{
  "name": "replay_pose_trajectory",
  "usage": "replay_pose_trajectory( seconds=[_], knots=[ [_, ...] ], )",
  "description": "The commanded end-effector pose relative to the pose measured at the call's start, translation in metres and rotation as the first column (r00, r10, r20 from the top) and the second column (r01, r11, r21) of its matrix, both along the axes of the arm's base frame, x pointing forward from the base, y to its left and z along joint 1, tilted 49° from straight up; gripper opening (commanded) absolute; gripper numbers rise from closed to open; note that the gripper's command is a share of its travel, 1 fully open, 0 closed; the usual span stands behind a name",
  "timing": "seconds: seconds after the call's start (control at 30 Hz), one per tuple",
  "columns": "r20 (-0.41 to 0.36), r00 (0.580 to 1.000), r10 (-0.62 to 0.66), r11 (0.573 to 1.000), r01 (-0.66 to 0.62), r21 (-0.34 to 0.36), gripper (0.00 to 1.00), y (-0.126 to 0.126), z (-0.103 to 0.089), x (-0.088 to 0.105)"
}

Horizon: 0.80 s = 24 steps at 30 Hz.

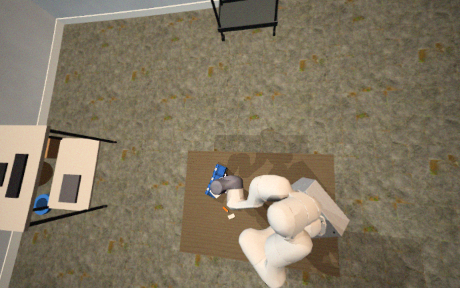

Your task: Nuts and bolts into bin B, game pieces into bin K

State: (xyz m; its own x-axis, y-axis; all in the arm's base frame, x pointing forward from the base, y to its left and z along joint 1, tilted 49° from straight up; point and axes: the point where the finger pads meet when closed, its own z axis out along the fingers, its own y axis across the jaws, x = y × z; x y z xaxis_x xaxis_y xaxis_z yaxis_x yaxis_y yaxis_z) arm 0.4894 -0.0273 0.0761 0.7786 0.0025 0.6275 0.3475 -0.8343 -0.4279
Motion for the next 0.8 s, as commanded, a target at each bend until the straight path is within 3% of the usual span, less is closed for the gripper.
replay_pose_trajectory(
  seconds=[0.0,0.23,0.4,0.77],
  knots=[
    [0.004,1.000,0.012,1.000,-0.012,-0.006,0.13,0.000,0.001,-0.002],
    [0.004,1.000,0.012,1.000,-0.012,-0.006,0.13,-0.001,0.023,0.027],
    [0.120,0.979,0.166,0.980,-0.150,-0.134,0.13,-0.001,0.041,0.050],
    [0.213,0.930,0.299,0.934,-0.239,-0.267,0.13,-0.003,0.071,0.090]
  ],
)
